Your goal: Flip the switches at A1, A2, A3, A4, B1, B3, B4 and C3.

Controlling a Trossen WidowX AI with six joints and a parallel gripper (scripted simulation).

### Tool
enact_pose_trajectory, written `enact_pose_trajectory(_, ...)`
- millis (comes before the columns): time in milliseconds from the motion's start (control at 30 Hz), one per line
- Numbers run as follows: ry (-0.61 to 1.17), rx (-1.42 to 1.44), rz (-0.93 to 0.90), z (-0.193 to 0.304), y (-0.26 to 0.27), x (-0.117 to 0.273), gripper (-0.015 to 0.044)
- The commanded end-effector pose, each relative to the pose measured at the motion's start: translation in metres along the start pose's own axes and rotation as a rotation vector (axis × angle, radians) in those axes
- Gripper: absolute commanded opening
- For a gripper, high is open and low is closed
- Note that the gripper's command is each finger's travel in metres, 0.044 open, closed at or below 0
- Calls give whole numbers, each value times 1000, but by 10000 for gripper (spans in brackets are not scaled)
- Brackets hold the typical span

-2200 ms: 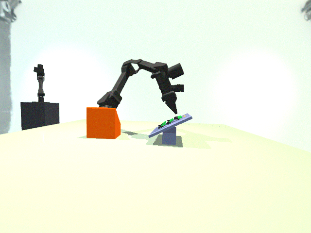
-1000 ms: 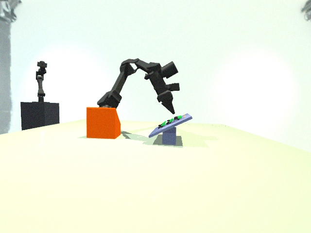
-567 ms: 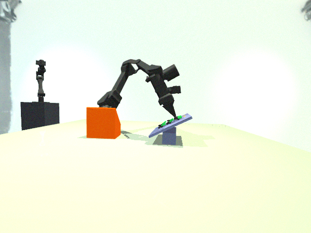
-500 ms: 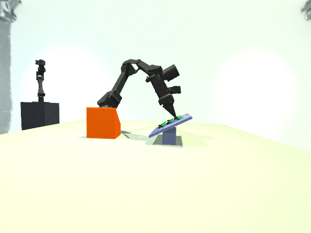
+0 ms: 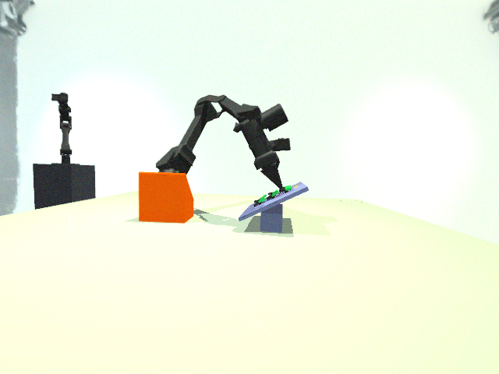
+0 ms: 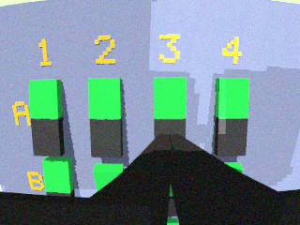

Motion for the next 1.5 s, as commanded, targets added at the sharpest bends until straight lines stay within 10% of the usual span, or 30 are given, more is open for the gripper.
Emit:
enact_pose_trajectory(0, -1, -3, 4, 0, -1, -1, 0)
enact_pose_trajectory(1467, -1, -3, 3, 0, -1, -6, 0)
Point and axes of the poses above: the point midway between the two fingers, 35 mm back from their tips, its own x axis back along the fingers, its own y axis across the jaws, z = x × y, the point moved 2 cm from there along x, back along the fingers, and after that the axes turned 13 degrees about -x, right-handed, at the moved point
